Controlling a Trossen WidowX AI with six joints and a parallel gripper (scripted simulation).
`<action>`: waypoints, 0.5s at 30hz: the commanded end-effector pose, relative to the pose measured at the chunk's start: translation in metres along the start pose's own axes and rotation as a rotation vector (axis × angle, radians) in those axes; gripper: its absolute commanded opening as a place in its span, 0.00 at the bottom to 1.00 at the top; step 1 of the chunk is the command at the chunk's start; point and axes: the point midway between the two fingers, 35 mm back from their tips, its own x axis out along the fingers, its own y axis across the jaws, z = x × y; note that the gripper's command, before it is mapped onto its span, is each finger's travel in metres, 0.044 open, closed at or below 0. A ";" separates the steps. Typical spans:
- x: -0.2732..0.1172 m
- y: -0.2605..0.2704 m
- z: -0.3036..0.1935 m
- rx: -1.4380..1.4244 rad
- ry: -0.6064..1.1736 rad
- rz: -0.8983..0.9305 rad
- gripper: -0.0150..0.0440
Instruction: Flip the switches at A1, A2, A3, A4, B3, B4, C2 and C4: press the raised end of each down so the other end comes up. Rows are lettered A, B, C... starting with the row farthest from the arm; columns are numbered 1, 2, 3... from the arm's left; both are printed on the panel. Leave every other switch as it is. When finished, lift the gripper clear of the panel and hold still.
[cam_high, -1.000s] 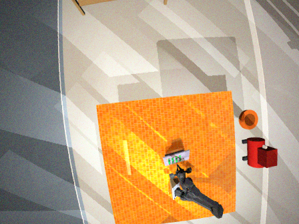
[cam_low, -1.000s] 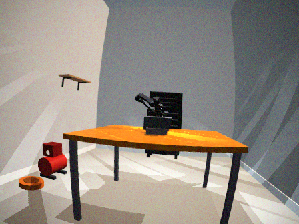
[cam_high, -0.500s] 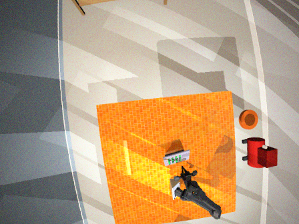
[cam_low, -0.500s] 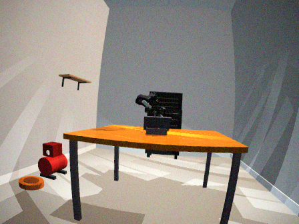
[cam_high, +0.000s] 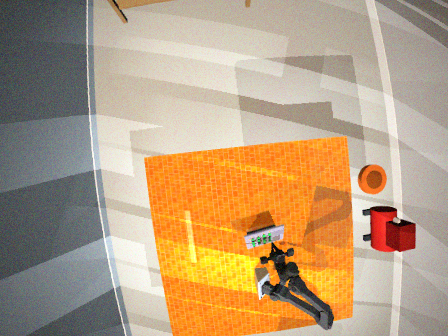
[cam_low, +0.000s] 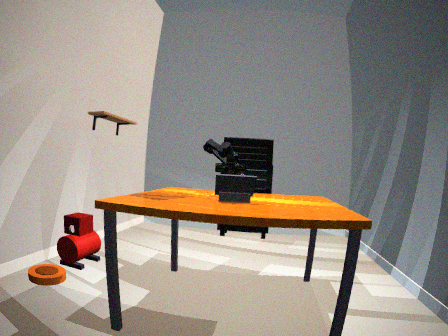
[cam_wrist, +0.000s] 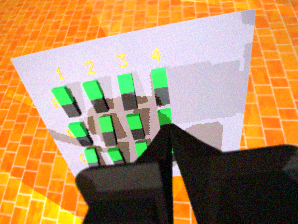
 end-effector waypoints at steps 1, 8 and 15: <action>0.008 0.000 -0.001 -0.005 0.004 0.002 0.25; 0.015 0.001 -0.001 -0.004 0.004 0.003 0.25; 0.022 0.001 -0.001 -0.004 0.004 0.002 0.25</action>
